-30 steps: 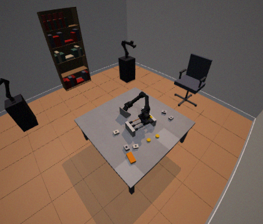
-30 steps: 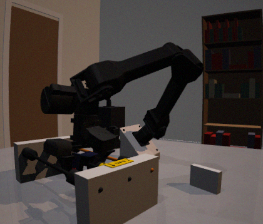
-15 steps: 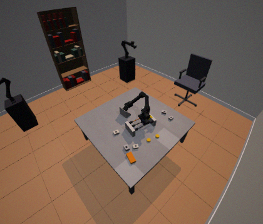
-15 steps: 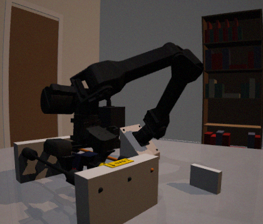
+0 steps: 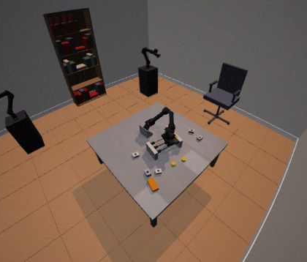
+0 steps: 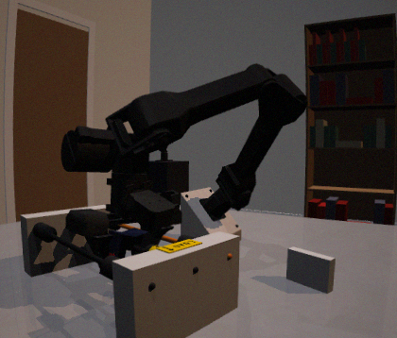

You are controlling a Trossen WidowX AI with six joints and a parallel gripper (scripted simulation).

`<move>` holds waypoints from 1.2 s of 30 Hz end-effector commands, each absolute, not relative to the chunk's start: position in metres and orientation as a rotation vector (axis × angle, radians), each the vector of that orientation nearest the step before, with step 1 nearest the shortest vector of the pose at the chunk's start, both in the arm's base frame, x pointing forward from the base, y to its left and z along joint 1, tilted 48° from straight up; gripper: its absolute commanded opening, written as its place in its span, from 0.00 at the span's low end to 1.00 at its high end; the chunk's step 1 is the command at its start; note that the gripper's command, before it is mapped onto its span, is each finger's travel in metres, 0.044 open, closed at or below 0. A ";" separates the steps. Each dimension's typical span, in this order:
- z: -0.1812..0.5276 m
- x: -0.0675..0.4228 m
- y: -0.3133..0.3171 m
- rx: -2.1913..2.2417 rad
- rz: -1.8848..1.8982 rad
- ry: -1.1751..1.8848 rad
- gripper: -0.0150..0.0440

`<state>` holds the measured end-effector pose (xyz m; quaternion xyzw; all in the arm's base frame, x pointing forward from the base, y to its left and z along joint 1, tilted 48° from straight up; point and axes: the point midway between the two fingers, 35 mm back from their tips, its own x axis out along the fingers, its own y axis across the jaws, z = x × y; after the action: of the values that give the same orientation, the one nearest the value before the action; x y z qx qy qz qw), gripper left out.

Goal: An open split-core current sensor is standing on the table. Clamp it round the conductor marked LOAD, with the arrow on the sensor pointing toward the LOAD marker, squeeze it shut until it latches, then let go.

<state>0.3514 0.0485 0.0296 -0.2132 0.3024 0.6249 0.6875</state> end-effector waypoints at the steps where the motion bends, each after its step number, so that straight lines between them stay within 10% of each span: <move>1: 0.030 0.352 0.048 -0.481 1.398 0.674 0.25; 36: 0.038 0.353 0.040 -0.522 1.240 0.621 0.25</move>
<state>0.3517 0.0399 0.0374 -0.2353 0.2848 0.5649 0.7379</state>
